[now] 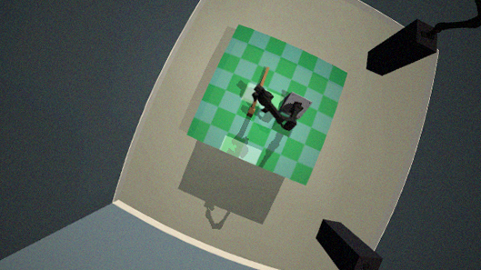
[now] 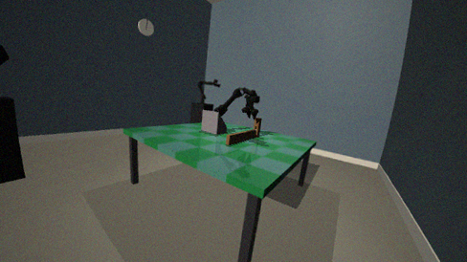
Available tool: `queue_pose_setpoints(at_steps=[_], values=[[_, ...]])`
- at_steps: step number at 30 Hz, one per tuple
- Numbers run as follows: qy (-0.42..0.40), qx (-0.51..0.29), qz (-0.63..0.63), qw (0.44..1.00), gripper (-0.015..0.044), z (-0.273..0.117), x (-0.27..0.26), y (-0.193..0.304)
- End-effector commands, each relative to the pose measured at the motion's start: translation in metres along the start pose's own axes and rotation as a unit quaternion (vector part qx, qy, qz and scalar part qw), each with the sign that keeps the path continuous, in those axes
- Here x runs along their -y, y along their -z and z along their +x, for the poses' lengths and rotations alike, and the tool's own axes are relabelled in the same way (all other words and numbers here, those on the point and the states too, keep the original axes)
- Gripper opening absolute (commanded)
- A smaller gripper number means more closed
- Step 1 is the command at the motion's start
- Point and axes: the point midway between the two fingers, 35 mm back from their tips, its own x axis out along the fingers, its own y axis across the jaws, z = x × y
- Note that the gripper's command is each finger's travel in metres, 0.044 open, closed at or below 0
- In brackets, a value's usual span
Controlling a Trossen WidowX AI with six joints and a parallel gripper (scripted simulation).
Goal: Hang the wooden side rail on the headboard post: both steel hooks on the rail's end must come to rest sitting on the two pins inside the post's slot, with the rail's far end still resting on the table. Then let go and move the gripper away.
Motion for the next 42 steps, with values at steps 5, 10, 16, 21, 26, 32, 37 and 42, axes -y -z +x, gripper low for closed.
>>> queue_pose_setpoints(at_steps=[5, 10, 16, 21, 26, 32, 37, 42], values=[[0.008, -0.003, 0.06, 0.998, 0.044, 0.0, 0.0, 0.005], [0.008, -0.003, 0.06, 0.998, 0.044, 0.0, 0.0, 0.005], [0.008, -0.003, 0.06, 0.998, 0.044, 0.0, 0.0, 0.005], [0.008, -0.003, 0.06, 0.998, 0.044, 0.0, 0.0, 0.005], [0.006, 0.005, 0.041, 0.999, 0.044, 0.001, -0.003, 0.003], [0.005, 0.079, -0.136, 0.987, 0.044, 0.009, -0.034, -0.014], [0.022, 0.139, -0.279, 0.95, 0.044, 0.014, -0.06, -0.028], [0.026, 0.147, -0.297, 0.943, 0.044, 0.015, -0.064, -0.03]])
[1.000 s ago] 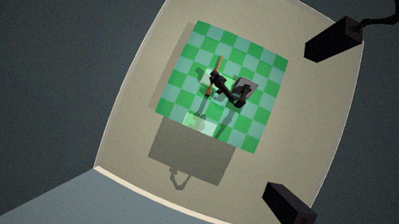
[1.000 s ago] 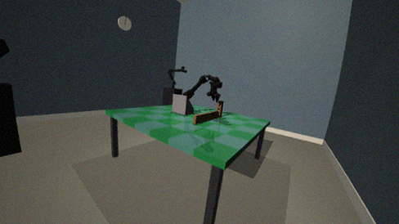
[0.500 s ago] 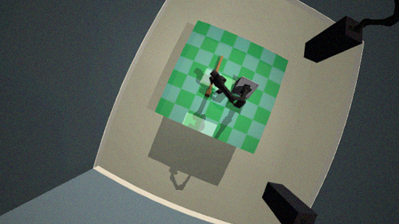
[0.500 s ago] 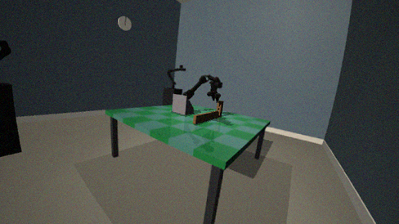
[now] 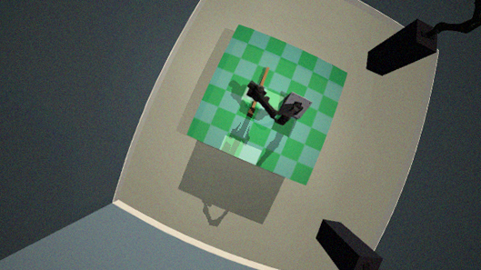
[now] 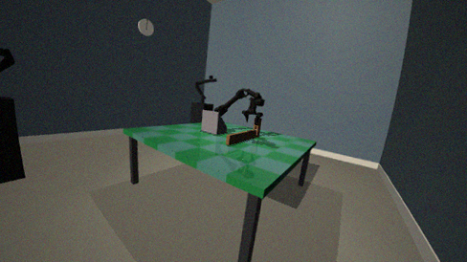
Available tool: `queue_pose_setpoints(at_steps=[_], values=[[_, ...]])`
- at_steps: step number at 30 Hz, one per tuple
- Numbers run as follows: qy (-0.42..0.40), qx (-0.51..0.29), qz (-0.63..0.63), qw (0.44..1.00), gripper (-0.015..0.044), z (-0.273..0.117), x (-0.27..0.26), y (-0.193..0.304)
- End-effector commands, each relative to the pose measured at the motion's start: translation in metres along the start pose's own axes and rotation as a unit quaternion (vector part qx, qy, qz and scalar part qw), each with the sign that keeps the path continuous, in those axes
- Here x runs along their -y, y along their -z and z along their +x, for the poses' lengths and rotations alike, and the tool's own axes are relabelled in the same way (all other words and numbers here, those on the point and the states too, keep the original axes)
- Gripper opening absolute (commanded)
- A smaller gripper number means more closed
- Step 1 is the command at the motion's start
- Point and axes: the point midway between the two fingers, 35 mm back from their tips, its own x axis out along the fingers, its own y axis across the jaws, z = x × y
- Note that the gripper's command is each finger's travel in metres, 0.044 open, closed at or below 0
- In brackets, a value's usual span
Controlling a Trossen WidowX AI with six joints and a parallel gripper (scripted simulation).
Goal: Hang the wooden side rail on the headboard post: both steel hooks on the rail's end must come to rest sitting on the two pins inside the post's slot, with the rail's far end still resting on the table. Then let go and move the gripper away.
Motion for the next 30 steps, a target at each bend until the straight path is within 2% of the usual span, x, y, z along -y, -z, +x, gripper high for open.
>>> queue_pose_setpoints(at_steps=[1, 7, 12, 30], values=[[0.003, 0.016, -0.039, 0.999, 0.044, 0.001, -0.005, -0.005], [0.003, 0.016, -0.039, 0.999, 0.044, 0.003, -0.005, -0.005], [0.003, 0.015, -0.04, 0.999, 0.044, 0.035, -0.005, -0.006], [0.004, 0.015, -0.04, 0.999, 0.044, 0.058, -0.005, -0.006]])
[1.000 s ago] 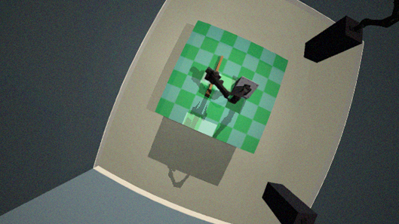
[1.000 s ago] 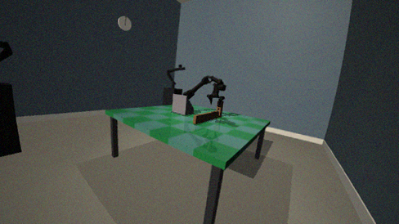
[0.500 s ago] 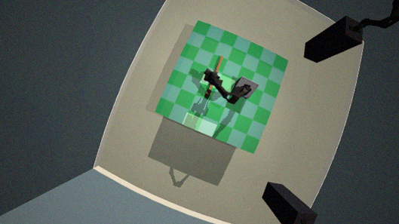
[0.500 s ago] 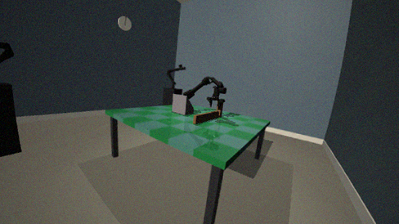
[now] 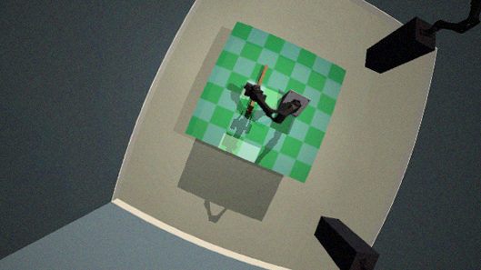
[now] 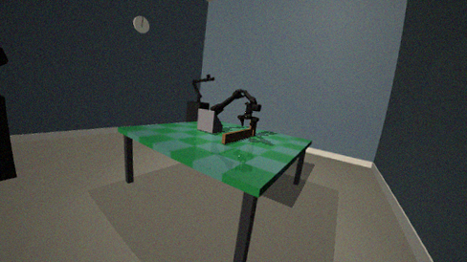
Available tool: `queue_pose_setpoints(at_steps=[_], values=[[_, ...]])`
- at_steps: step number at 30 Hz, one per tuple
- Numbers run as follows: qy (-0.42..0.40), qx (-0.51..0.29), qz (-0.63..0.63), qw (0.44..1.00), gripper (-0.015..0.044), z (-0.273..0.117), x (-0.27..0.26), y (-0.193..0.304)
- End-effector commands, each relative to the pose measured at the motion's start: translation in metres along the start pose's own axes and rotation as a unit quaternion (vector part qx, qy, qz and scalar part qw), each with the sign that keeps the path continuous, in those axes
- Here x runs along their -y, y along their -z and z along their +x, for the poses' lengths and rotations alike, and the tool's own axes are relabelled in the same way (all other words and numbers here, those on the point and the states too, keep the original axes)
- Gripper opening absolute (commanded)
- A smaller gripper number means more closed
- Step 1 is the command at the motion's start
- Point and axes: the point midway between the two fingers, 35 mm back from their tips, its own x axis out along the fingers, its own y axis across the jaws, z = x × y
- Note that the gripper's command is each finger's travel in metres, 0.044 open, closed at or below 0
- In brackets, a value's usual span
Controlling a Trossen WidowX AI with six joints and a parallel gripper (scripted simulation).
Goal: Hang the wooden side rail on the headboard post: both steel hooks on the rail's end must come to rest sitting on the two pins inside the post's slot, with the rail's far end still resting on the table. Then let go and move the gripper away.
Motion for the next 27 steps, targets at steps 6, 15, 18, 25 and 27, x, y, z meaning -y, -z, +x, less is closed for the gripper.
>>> queue_pose_setpoints(at_steps=[6, 15, 18, 25, 27], values=[[0.004, -0.002, 0.005, 1.0, 0.044, 0.016, 0.002, 0.0], [0.003, -0.002, 0.005, 1.0, 0.044, 0.031, 0.001, 0.0], [0.003, -0.002, 0.005, 1.0, 0.044, 0.036, 0.001, 0.0], [0.003, -0.003, 0.005, 1.0, 0.044, 0.047, 0.001, 0.0], [0.003, -0.003, 0.005, 1.0, 0.044, 0.05, 0.002, 0.0]])
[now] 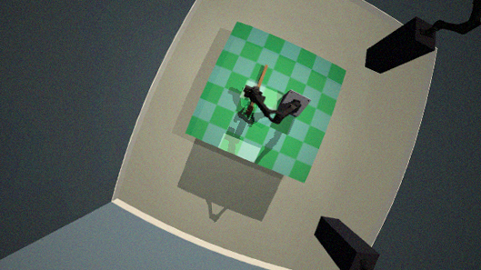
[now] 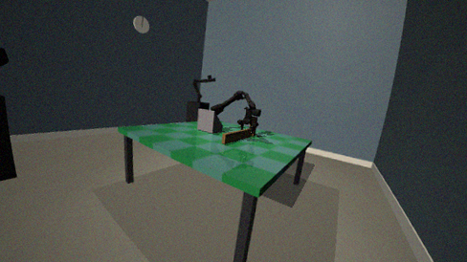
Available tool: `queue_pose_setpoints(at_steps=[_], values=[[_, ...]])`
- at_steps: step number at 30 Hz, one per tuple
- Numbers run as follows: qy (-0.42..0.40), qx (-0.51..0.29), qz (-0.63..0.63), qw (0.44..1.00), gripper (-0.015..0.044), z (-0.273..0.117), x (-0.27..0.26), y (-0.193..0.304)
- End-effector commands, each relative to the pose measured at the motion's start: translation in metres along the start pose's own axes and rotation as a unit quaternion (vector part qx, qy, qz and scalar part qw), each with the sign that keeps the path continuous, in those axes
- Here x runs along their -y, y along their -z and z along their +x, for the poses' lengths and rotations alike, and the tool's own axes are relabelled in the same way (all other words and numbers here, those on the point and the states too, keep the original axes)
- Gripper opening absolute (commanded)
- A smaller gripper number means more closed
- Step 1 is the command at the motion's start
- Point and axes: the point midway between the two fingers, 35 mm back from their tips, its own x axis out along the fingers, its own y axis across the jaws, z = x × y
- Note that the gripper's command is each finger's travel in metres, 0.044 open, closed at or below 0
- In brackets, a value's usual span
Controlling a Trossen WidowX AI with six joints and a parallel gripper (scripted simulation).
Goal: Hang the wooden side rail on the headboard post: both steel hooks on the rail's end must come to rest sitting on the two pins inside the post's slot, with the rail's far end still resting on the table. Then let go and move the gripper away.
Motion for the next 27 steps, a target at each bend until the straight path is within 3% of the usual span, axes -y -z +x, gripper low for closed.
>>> queue_pose_setpoints(at_steps=[1, 14, 27], values=[[0.003, -0.003, 0.005, 1.0, 0.044, 0.009, 0.003, 0.0], [0.003, -0.004, 0.005, 1.0, 0.044, 0.024, 0.004, 0.001], [0.003, -0.004, 0.005, 1.0, 0.0099, 0.024, 0.004, 0.001]])
